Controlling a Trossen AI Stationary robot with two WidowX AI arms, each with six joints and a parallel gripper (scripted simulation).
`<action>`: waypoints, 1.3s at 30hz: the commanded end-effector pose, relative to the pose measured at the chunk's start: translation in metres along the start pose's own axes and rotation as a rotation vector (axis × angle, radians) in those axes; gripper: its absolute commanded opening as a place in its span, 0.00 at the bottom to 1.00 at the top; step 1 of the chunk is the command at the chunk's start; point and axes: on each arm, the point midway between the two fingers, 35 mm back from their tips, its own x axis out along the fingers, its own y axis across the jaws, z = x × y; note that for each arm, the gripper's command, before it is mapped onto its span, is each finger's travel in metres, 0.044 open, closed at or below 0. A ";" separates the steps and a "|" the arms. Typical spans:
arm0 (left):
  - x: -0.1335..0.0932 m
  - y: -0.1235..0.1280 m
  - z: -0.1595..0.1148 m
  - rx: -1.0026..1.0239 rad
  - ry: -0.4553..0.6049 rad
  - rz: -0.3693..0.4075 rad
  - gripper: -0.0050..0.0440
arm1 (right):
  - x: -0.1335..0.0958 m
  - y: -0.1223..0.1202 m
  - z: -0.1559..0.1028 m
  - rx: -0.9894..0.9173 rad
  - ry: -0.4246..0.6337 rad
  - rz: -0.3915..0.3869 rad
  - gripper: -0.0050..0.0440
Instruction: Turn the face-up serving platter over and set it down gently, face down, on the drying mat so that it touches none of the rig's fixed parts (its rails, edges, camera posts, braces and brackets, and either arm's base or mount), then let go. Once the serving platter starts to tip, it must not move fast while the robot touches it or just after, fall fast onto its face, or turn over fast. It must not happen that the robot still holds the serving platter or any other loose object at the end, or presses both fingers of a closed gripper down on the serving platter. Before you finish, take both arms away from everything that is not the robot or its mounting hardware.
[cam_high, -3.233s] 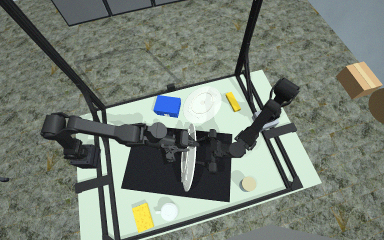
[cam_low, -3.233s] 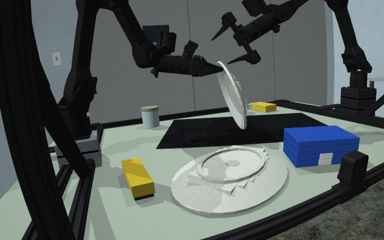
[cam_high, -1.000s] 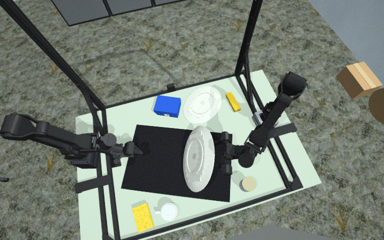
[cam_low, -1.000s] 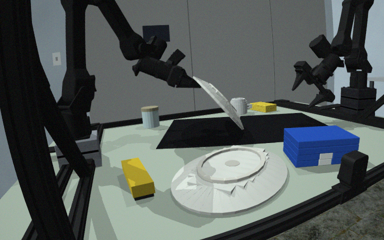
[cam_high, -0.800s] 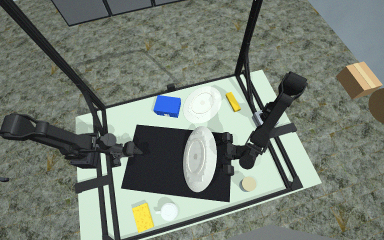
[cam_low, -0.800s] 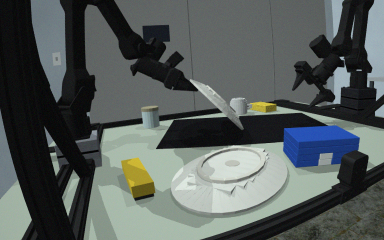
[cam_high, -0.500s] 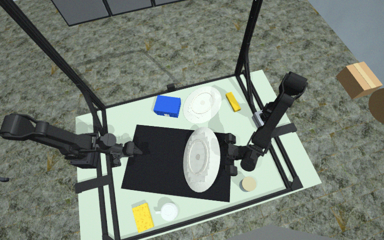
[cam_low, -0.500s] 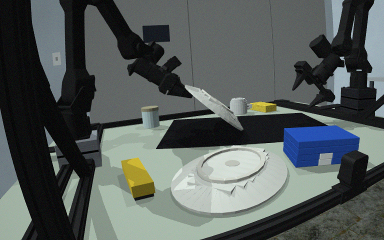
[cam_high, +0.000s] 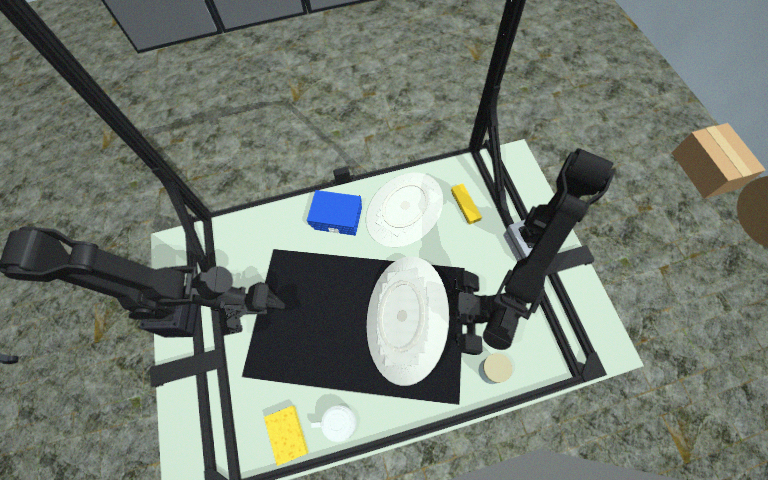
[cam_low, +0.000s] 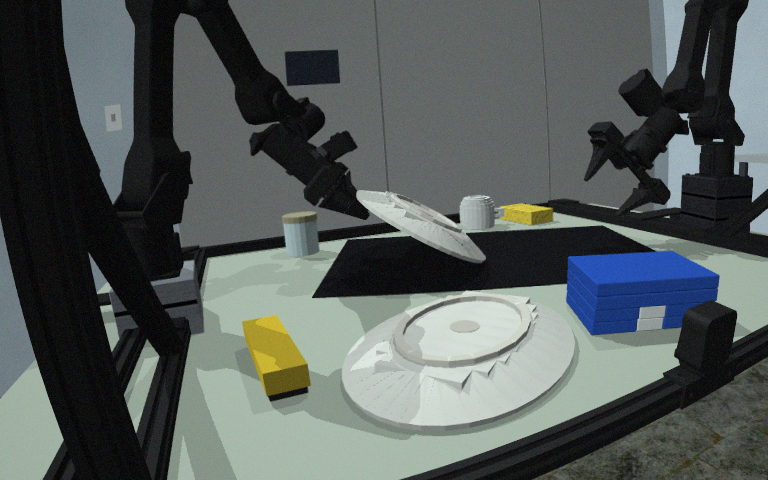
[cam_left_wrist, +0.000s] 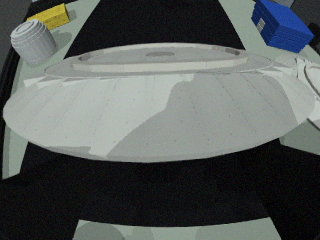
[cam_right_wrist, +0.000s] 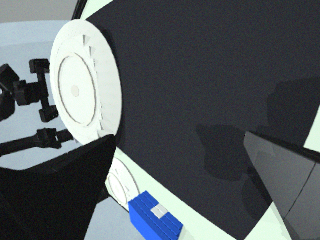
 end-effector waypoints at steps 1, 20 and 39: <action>0.000 0.005 0.000 0.017 0.003 0.005 1.00 | 0.000 -0.001 0.001 0.003 -0.004 -0.002 1.00; 0.006 0.008 -0.021 0.017 0.081 0.006 1.00 | 0.000 -0.001 0.001 0.003 -0.004 -0.002 1.00; 0.017 0.009 -0.044 0.016 0.160 0.007 1.00 | 0.000 -0.001 0.001 0.003 -0.004 -0.002 1.00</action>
